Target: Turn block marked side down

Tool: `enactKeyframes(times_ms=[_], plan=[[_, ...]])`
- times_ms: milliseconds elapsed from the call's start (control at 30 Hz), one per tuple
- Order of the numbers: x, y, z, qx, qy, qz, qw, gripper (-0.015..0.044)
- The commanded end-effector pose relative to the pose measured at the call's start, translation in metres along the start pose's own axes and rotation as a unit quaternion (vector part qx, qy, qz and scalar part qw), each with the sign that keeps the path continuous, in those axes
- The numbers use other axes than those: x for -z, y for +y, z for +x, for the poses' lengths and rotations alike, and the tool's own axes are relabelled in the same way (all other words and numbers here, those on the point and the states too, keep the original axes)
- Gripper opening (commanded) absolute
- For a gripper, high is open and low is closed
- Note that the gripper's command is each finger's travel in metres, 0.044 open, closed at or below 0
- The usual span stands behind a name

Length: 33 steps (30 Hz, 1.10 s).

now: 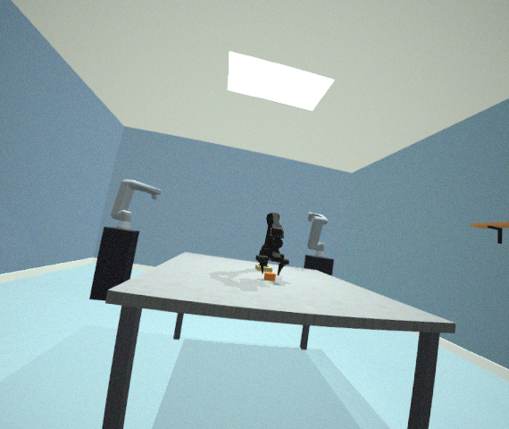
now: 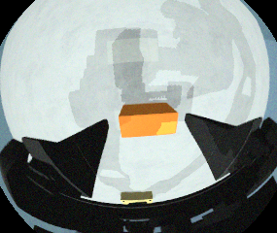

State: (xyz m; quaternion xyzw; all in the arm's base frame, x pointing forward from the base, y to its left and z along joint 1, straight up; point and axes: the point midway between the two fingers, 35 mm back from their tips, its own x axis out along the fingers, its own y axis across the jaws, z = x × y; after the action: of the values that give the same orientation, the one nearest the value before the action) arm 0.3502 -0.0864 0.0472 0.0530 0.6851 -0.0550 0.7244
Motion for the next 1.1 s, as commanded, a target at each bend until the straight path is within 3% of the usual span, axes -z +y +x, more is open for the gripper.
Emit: enactKeyframes(times_ms=[0,33,233,933,1067], plan=[[0.002,0.0,0.009,0.001,0.008,0.002,1.0,0.044],[0.002,0.0,0.009,0.001,0.008,0.002,1.0,0.044],[0.002,0.0,0.009,0.001,0.008,0.002,1.0,0.0282],[0.002,0.0,0.009,0.001,0.008,0.002,1.0,0.0142],[0.002,0.0,-0.01,0.001,0.008,0.002,1.0,0.0037]])
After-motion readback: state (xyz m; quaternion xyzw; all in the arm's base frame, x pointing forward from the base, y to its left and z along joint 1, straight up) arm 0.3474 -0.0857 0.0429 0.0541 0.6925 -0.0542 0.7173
